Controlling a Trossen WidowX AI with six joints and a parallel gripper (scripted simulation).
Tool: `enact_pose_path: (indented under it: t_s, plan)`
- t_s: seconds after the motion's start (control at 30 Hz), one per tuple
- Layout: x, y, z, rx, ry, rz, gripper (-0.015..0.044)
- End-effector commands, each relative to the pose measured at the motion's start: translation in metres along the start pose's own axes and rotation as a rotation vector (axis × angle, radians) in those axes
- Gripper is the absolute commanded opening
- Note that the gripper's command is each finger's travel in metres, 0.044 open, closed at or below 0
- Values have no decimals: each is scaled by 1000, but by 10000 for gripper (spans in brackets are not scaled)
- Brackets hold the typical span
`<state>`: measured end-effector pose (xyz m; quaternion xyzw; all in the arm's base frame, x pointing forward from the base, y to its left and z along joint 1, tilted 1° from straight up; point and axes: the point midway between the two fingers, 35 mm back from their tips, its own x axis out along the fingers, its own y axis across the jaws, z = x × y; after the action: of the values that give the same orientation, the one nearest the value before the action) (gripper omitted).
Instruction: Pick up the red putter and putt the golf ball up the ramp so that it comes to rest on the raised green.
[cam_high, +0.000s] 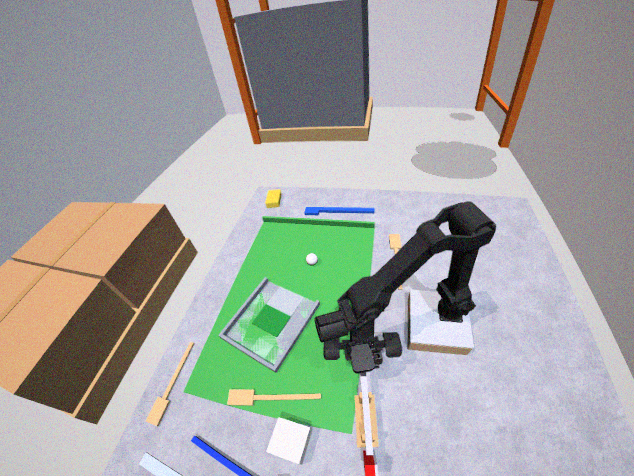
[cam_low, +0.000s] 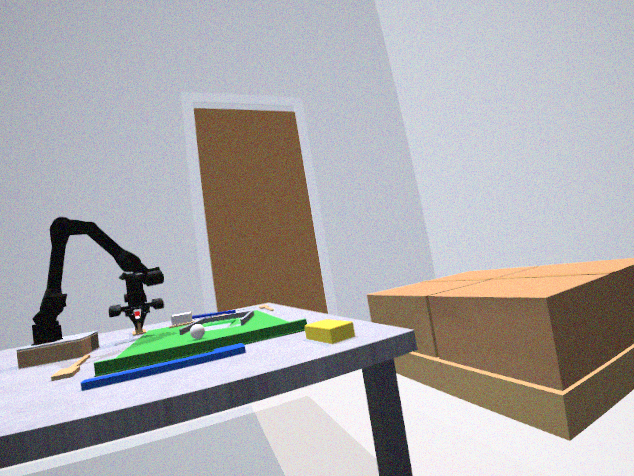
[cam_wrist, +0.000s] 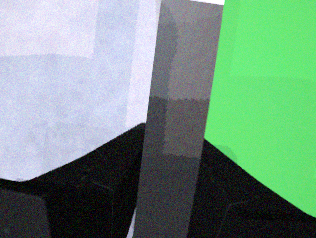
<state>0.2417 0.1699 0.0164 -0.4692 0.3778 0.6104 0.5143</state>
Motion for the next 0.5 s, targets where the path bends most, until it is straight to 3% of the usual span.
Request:
enact_pose_path:
  t_s: [0.0, 0.47]
  plan:
    - [0, 0, 0, -1, 0, -2, 0]
    - [-68, -5, 20, 0, 0, -1, 0]
